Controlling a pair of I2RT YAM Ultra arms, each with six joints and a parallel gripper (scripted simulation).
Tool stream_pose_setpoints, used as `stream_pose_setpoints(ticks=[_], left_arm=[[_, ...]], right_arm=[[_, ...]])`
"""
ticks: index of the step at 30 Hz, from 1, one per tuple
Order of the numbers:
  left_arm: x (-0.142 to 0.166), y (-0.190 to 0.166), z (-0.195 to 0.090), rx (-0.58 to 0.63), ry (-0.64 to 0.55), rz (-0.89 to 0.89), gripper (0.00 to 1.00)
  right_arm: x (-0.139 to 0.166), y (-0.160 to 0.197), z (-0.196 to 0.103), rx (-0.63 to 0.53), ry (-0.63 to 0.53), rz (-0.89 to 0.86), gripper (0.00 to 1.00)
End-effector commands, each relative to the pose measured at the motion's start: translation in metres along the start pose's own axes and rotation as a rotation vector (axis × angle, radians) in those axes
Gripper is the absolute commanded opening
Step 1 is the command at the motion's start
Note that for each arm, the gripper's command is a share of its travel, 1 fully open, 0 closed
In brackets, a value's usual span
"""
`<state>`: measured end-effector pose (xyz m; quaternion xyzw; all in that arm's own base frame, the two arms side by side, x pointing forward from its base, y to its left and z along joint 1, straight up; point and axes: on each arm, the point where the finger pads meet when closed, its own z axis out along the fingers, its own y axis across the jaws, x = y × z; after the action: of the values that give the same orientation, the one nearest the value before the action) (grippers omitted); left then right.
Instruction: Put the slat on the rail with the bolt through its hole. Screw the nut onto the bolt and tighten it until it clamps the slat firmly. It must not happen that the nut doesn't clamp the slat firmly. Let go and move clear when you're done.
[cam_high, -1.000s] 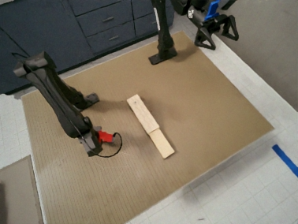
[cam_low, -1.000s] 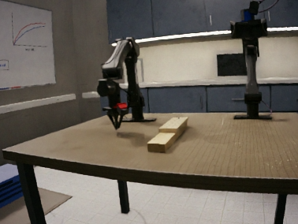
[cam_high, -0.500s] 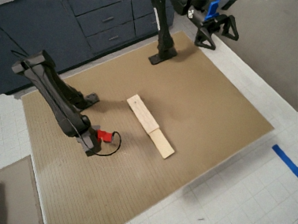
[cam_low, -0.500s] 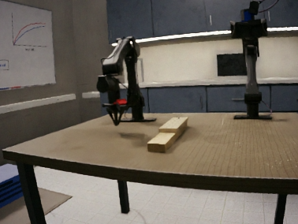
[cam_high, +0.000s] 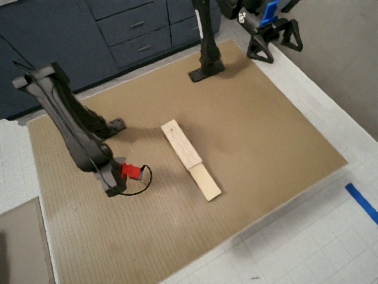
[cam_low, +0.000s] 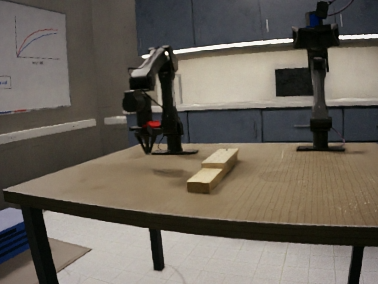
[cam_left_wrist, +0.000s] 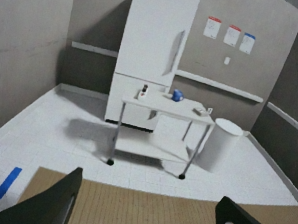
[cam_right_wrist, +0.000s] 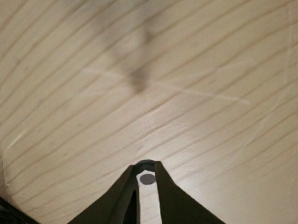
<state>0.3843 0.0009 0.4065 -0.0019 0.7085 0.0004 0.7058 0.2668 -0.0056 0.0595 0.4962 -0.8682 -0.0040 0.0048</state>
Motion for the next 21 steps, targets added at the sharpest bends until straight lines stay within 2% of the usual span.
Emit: stream_pose_setpoints(ticks=[1,21], left_arm=[[-0.005,0.0,-0.004,0.003,-0.016,0.002,1.0],[-0.005,0.0,-0.004,0.003,-0.016,0.002,1.0]], right_arm=[[0.001,-0.003,-0.018,0.021,-0.01,0.004,0.12],[0.004,-0.004,-0.028,0.029,-0.008,0.005,0.12]])
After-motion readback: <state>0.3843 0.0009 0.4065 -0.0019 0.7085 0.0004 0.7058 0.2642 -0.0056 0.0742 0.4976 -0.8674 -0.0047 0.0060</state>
